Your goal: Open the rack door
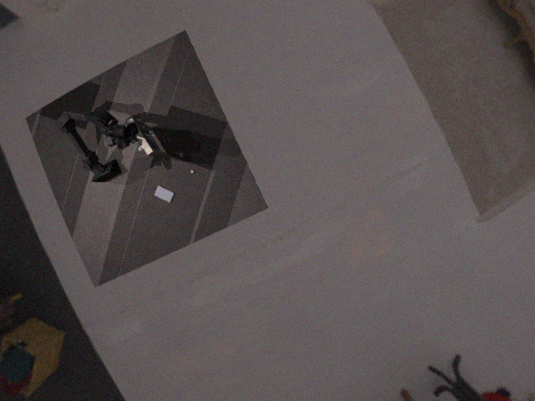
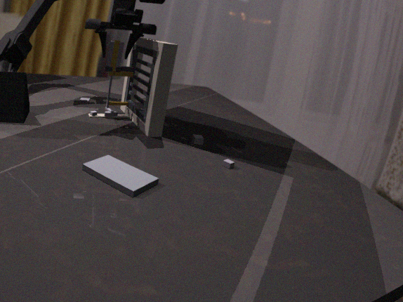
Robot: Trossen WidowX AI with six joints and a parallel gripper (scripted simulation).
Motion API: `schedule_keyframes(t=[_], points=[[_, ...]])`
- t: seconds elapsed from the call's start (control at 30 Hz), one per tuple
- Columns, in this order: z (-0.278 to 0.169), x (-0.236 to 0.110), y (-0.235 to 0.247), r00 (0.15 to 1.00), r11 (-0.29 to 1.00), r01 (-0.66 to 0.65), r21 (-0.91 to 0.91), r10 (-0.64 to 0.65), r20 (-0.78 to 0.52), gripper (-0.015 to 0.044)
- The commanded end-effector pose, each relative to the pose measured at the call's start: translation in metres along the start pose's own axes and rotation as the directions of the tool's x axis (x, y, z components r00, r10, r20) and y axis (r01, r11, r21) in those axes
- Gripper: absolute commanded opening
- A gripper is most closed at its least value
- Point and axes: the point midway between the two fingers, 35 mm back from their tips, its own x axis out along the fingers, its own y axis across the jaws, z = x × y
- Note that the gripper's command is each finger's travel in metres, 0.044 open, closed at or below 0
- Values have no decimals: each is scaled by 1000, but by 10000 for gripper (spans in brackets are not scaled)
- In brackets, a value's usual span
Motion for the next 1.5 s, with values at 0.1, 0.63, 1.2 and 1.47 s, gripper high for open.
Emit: schedule_keyframes(t=[0.1,0.63,1.2,1.47], points=[[1,1,-1,1000,1000,8,9,-8,3,226],[1,1,-1,1000,1000,8,9,-8,3,120],[1,1,-1,1000,1000,8,6,-8,3,28],[4,1,-6,1000,991,8,-136,-8,4,28]])
